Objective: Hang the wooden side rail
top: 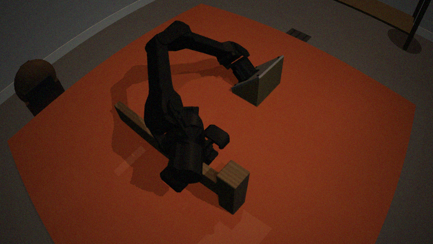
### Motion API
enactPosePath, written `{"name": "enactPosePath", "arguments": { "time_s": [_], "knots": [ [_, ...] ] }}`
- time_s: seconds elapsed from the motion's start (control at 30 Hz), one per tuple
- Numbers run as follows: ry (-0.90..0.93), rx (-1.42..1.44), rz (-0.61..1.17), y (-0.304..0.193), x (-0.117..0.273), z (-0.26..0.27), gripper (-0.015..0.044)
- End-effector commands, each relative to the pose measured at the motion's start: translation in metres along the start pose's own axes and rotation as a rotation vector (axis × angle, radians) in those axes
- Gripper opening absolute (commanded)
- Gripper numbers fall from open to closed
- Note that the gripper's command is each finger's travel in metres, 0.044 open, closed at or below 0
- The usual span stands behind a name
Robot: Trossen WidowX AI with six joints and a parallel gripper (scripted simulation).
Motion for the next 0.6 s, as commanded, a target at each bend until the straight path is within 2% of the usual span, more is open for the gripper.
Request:
{"name": "enactPosePath", "arguments": {
  "time_s": [0.0, 0.57],
  "knots": [
    [0.009, 0.001, 0.006, -0.0030, 0.0038, -0.0005, 0.0000],
    [0.009, 0.001, 0.006, -0.0046, 0.0048, -0.0008, 0.0000]
  ]
}}
Point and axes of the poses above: the point midway between the two fingers, 35 mm back from their tips, its own x axis back along the fingers, its own z axis across the jaws, y = z × x, the point moved 9 cm from there along x, back along the fingers, and after that the axes turned 2 degrees about x, right-handed, at the moved point
